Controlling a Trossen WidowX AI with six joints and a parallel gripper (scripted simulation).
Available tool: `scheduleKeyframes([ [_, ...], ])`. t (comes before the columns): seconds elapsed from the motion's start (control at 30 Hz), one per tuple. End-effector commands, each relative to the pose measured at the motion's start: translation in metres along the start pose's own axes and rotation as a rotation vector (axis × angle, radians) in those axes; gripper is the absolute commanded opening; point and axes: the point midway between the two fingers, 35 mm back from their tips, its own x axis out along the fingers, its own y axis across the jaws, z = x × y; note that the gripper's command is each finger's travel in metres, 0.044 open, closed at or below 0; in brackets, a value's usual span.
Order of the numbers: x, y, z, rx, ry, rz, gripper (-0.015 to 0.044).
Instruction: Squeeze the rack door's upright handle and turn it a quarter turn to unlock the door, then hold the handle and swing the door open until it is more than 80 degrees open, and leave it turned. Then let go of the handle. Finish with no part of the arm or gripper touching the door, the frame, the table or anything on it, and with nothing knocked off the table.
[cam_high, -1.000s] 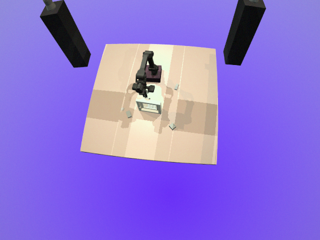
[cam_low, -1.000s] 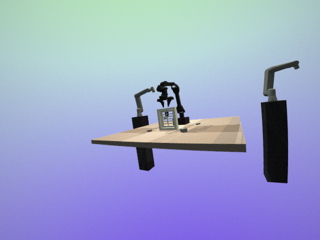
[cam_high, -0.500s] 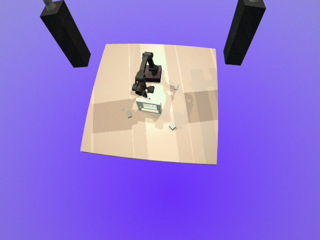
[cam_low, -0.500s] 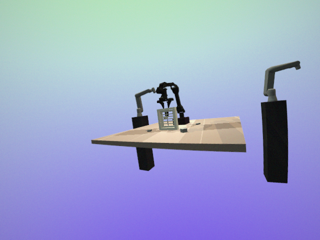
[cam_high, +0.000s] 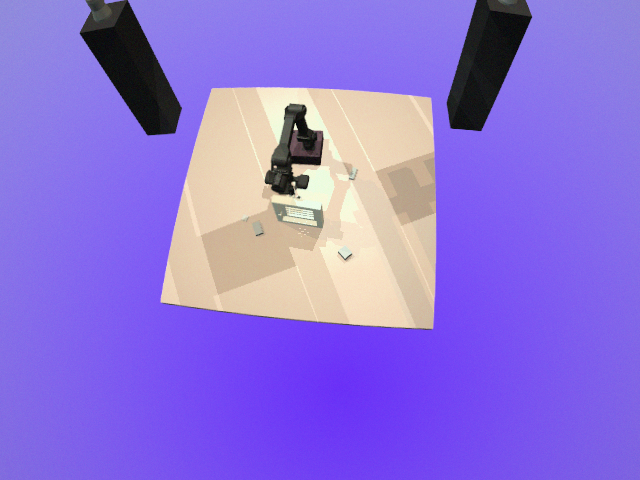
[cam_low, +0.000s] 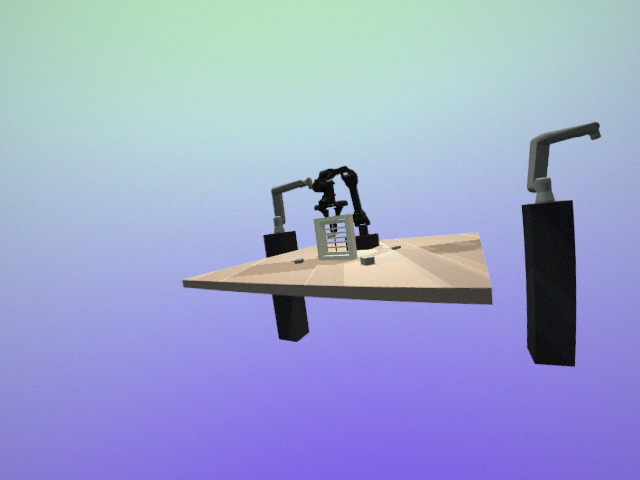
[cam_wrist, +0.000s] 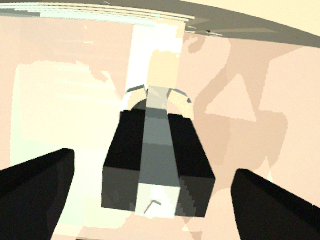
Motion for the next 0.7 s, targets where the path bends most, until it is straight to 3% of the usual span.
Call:
scheduleKeyframes([
  [0.0, 0.007, -0.001, -0.001, -0.001, 0.003, -0.003, 0.0294],
  [0.63, 0.035, -0.001, -0.003, -0.001, 0.003, -0.003, 0.0294],
  [0.67, 0.035, -0.001, -0.003, -0.001, 0.003, -0.003, 0.0267],
])
